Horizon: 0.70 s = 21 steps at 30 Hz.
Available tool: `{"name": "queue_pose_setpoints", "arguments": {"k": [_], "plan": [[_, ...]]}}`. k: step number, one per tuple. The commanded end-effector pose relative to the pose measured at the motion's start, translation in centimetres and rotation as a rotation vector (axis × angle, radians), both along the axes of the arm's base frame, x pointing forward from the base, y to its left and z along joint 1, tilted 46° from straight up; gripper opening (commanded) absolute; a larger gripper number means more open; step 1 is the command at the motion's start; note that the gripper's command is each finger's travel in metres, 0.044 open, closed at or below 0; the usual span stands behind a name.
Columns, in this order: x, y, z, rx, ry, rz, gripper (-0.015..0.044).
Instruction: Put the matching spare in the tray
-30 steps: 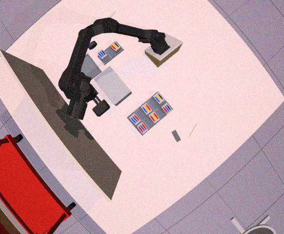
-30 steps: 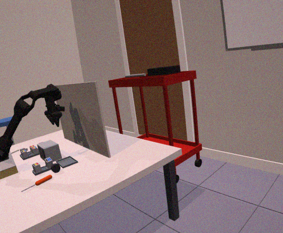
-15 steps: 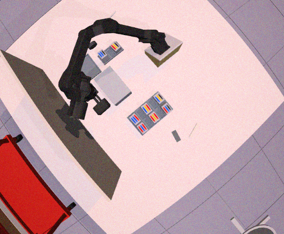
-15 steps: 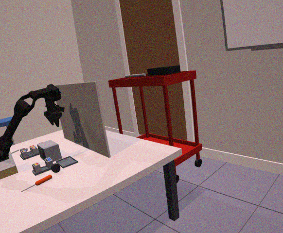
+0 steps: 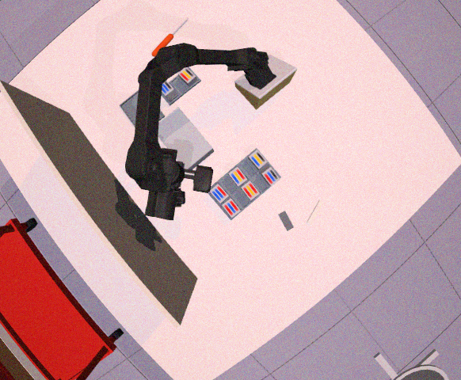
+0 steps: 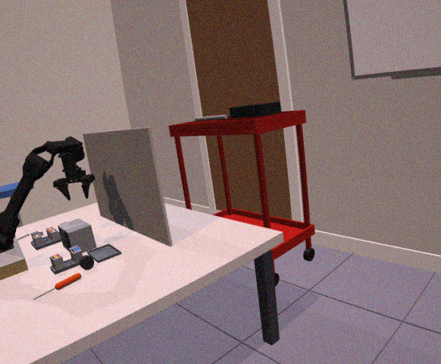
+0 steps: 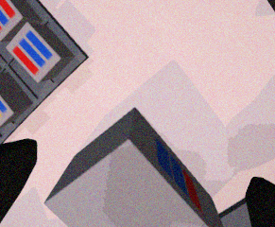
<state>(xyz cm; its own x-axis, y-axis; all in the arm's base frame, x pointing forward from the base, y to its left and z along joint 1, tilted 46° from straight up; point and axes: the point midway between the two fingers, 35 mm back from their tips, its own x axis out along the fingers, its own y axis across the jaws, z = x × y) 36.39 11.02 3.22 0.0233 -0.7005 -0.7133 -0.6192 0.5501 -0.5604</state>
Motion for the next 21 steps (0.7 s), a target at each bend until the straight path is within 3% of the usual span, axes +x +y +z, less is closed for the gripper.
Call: {"name": "queue_pose_setpoints", "arguments": {"k": [1,7,17,21], "plan": [[-2.4,2.6,-6.1,-0.006,0.379,0.354,0.044],[-4.4,4.1,-10.0,-0.012,0.64,0.614,0.044],[-4.5,4.1,-10.2,-0.012,0.649,0.622,0.044],[-4.3,2.5,-12.3,-0.013,0.648,0.622,0.0335]]}}
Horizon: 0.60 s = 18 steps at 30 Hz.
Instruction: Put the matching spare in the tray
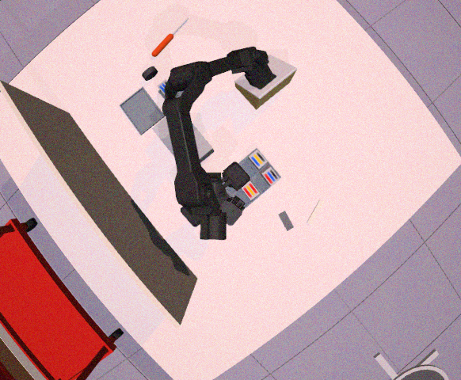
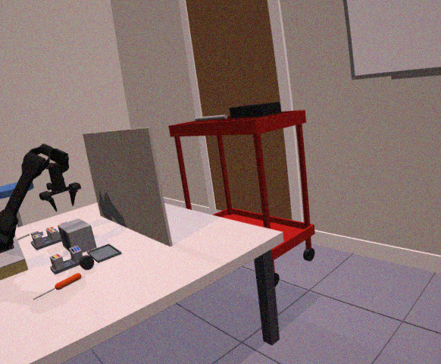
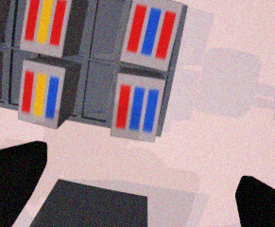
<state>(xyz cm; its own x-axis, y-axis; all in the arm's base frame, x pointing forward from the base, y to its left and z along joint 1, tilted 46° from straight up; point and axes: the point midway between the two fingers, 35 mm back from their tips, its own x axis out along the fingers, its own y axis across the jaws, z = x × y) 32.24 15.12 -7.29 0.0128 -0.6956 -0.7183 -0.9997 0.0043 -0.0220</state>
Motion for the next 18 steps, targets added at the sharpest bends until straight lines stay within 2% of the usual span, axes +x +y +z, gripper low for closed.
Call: {"name": "queue_pose_setpoints", "arguments": {"k": [1,18], "plan": [[-0.2,-2.1,-2.4,-0.012,0.021,-0.002,0.0309],[-0.3,-3.1,-3.5,-0.012,0.021,-0.002,0.03]]}}
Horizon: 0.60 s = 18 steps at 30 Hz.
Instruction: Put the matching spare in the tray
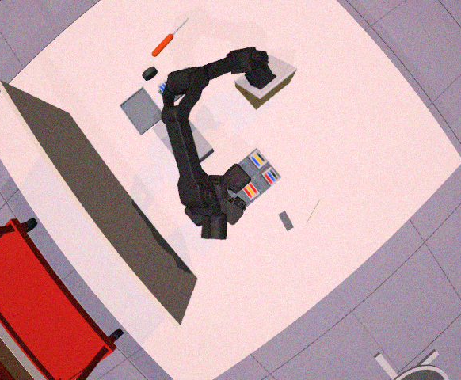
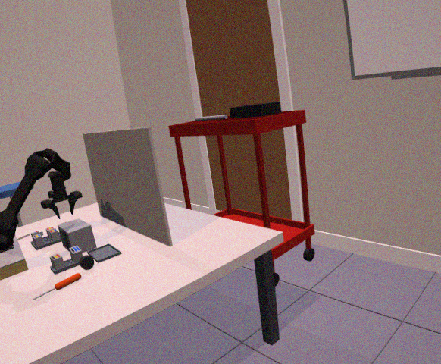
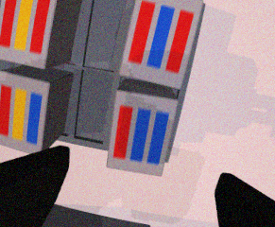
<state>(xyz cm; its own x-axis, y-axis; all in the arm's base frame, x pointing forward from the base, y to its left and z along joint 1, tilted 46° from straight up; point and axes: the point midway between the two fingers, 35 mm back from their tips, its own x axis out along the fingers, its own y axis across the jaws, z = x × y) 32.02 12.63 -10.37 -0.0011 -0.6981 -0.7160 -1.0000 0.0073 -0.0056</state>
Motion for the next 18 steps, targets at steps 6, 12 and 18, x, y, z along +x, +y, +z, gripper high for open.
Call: {"name": "queue_pose_setpoints", "arguments": {"k": [6,12,18], "plan": [[0.0,-1.3,-1.1,-0.008,0.004,0.002,0.03],[0.0,-1.9,-1.8,-0.008,0.004,0.002,0.03],[0.0,-2.7,-2.6,-0.008,0.004,0.002,0.03]]}}
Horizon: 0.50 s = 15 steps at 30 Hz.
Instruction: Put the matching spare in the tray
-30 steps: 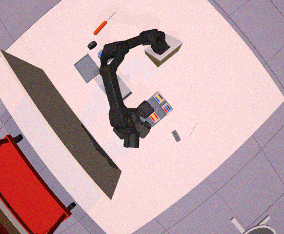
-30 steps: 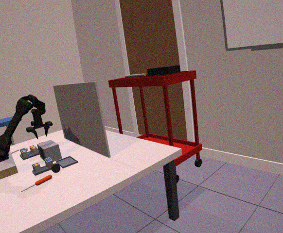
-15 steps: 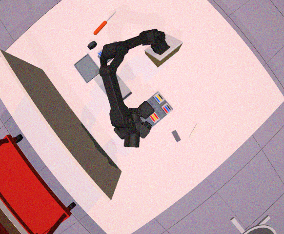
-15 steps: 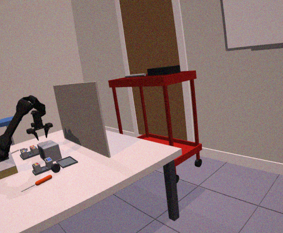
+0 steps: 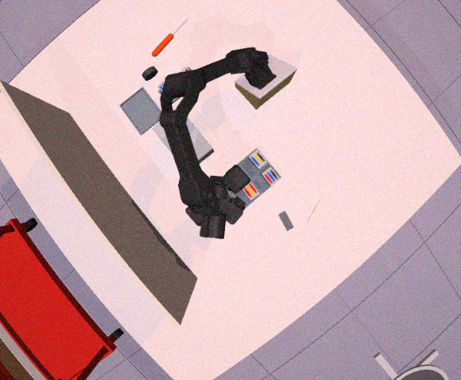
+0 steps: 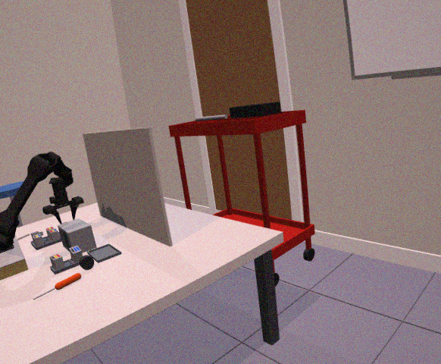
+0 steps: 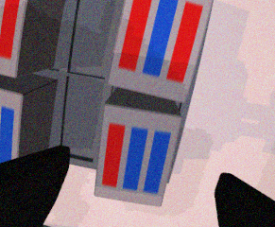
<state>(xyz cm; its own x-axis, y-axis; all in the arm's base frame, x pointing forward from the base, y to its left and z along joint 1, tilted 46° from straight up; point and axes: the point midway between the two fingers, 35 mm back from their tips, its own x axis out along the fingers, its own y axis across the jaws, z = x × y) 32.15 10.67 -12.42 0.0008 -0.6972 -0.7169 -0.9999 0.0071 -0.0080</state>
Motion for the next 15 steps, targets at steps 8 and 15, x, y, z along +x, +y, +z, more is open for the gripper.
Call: {"name": "queue_pose_setpoints", "arguments": {"k": [8,15], "plan": [[-0.2,-1.6,-1.4,-0.01,0.006,0.002,0.03],[-0.3,-2.5,-2.2,-0.011,0.006,0.001,0.03]]}}
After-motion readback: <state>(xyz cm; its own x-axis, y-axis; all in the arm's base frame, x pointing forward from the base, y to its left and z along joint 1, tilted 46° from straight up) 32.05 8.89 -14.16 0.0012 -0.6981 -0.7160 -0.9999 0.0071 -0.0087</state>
